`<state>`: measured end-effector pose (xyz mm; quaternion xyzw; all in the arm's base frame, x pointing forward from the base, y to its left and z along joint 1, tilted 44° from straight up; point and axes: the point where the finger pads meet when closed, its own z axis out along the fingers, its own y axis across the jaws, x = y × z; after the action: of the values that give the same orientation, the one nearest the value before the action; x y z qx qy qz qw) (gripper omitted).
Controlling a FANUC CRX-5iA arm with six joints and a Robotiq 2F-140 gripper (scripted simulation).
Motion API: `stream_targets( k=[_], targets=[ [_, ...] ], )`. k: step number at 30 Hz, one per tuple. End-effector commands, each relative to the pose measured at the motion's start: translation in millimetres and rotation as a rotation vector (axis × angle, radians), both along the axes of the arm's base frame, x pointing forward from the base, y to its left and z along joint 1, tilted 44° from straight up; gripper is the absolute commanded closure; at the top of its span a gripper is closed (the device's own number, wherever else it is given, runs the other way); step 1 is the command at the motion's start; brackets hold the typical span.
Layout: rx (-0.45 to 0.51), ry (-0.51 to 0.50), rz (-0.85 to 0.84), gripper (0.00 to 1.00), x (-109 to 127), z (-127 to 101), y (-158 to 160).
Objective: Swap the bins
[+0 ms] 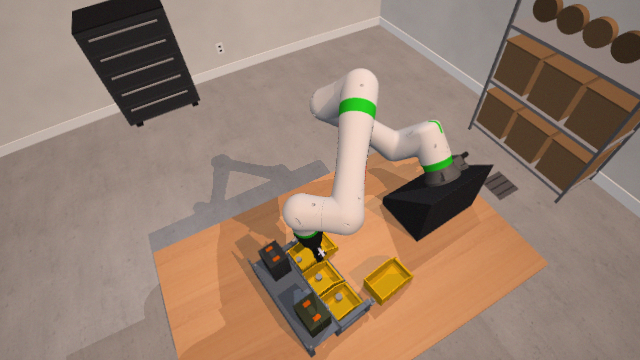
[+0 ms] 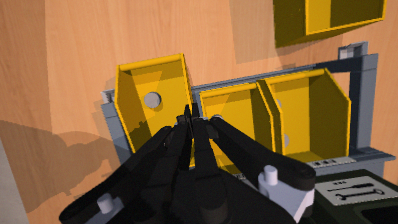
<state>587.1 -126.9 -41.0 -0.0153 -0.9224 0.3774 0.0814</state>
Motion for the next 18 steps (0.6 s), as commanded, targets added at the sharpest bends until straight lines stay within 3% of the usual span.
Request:
stream_targets(
  k=[1,18],
  targets=[
    [0.0,-0.003,0.003,0.9,2.4,0.5,0.7],
    [0.0,-0.007,0.007,0.9,7.8,-0.1,0.3]
  ],
)
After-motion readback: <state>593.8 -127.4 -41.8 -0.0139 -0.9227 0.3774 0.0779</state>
